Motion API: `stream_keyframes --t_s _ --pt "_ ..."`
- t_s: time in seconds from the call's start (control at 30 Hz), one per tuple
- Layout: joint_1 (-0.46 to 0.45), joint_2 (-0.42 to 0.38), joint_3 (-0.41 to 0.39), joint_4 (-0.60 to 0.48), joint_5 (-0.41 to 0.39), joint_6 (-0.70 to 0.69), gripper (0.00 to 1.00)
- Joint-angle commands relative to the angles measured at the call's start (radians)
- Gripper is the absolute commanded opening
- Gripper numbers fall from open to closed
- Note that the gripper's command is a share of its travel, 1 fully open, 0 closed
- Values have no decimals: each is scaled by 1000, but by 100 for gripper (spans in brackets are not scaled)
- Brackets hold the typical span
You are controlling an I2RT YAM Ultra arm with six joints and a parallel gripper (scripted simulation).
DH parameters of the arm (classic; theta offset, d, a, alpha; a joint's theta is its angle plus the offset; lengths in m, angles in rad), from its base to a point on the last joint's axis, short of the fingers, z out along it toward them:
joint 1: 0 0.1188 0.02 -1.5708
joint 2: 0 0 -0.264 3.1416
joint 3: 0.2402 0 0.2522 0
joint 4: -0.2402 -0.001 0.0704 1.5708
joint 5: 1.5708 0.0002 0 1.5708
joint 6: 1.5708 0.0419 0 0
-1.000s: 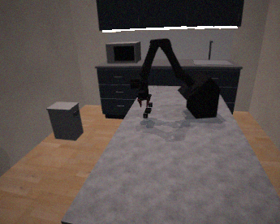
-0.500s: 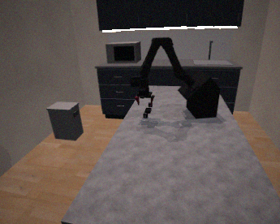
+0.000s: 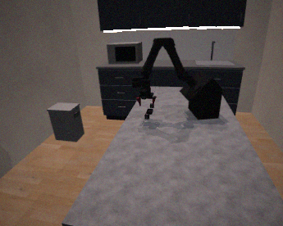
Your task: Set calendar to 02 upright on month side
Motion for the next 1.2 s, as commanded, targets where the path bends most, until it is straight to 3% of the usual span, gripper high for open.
stream_keyframes --t_s 0.0,0.13,0.5,0.6,0.63,1.07,1.17 --pt "0 -7 4 -6 -2 2 100" --pt "-58 8 3 -1 -40 61 100" --pt "-364 86 -4 24 -239 371 100" --pt "-375 89 -4 25 -246 383 100" --pt "-433 104 -5 30 -284 442 100" --pt "-739 183 -12 55 -483 753 100" --pt "-743 184 -12 56 -486 757 100"
